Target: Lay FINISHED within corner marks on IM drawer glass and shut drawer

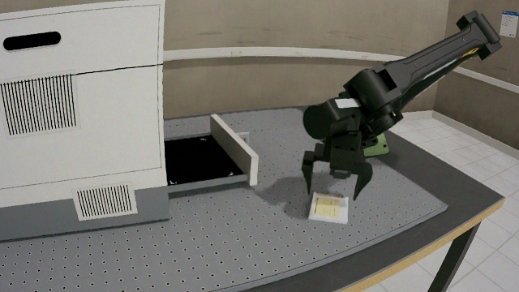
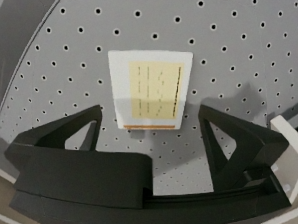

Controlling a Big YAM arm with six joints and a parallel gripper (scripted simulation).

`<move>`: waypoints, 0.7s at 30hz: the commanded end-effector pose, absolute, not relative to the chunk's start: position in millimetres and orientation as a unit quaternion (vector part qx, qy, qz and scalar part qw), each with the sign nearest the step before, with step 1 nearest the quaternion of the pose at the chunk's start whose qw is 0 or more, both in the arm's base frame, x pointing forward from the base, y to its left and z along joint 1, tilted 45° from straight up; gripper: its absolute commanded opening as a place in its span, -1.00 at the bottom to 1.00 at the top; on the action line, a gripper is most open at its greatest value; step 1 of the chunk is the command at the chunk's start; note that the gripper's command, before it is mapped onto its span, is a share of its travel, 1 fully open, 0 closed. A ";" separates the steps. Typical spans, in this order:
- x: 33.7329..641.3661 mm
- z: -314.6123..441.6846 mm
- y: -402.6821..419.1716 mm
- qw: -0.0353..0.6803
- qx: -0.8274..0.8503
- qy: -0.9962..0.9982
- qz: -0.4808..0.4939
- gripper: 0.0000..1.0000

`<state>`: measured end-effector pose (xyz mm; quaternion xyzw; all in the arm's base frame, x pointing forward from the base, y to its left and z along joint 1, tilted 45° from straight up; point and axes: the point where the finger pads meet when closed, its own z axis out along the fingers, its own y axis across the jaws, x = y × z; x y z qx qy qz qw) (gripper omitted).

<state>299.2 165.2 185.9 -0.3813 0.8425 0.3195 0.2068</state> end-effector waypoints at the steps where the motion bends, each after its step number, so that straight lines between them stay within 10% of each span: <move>1: 298.4 176.4 172.4 0.196 -0.375 0.846 0.323 1.00; 21: 300.2 159.2 189.2 0.196 -0.375 0.846 0.323 1.00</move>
